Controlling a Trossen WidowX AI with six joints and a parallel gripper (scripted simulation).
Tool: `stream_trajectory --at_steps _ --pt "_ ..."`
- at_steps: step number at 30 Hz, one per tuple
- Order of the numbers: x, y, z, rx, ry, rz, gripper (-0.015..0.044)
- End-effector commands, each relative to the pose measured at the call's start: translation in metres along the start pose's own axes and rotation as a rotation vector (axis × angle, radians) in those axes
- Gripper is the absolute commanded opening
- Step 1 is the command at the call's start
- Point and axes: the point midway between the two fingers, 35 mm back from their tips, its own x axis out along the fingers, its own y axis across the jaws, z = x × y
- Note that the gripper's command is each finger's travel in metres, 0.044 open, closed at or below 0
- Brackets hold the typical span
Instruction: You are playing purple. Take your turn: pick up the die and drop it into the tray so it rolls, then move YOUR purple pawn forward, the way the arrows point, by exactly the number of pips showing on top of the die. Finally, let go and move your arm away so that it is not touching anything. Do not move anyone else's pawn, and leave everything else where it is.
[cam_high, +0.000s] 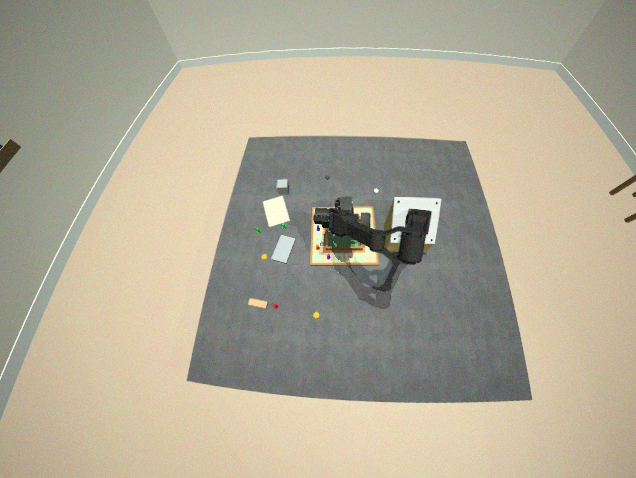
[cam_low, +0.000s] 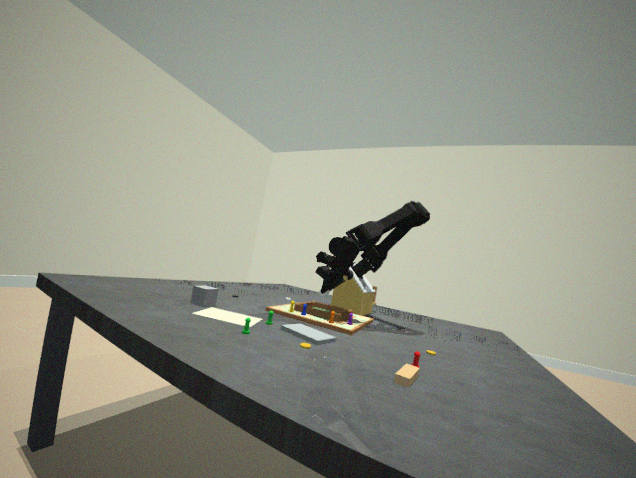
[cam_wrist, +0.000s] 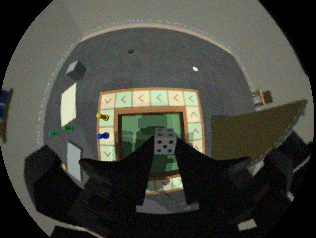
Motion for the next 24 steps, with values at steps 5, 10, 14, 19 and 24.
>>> stream_trajectory --at_steps 5,10,14,19,24 --pt "0.001 -0.001 0.000 0.020 -0.263 0.048 0.0000" --pt "0.001 -0.001 0.000 0.031 -0.389 0.103 0.0000" --pt "-0.011 0.002 -0.002 0.031 -0.394 0.106 0.0000" --pt "-0.054 0.007 -0.009 0.031 -0.394 0.107 0.0000" --pt "-0.052 0.004 -0.008 0.031 -0.394 0.107 0.0000"
